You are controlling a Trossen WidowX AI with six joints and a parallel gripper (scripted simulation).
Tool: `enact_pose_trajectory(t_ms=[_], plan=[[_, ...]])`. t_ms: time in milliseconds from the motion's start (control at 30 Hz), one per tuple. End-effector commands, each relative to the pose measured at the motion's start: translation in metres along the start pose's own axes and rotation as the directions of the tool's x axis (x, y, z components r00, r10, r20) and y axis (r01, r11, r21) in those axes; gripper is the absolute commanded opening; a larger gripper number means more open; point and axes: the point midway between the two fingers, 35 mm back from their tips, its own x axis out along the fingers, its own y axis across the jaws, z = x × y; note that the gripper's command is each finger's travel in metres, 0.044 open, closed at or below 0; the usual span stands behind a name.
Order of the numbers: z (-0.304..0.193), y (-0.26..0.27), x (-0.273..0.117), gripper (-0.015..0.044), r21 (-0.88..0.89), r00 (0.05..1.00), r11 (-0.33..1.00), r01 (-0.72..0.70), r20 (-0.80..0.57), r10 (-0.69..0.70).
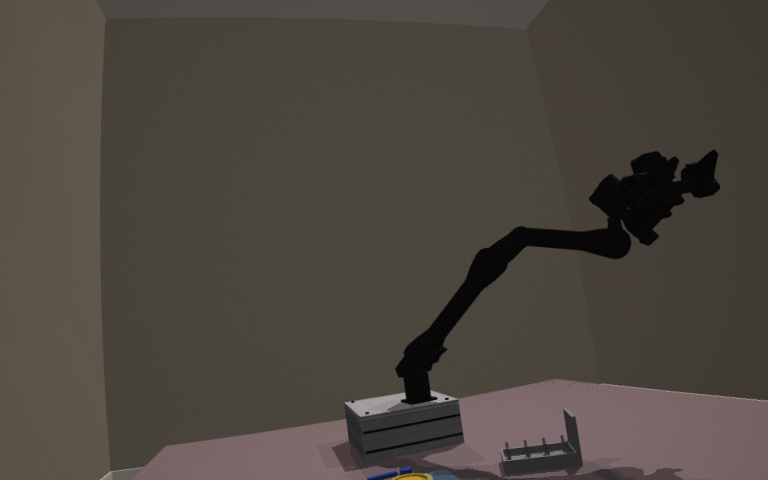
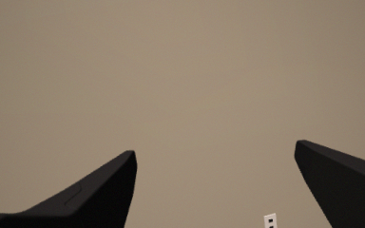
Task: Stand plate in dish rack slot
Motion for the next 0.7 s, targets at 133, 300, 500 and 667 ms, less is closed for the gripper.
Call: enact_pose_trajectory(t_ms=[133, 300, 500, 667], plan=[[-0.012, -0.018, 0.021, 0.0400, -0.095, 0.999, 0.995, -0.009, -0.036, 0.006], [-0.030, -0.048, 0.048, 0.0400, -0.221, 0.995, 0.975, -0.029, -0.102, 0.006], [-0.055, -0.090, 0.074, 0.0400, -0.350, 0.979, 0.934, -0.067, -0.202, -0.005], [-0.075, -0.130, 0.088, 0.0400, -0.435, 0.954, 0.894, -0.108, -0.297, -0.029]])
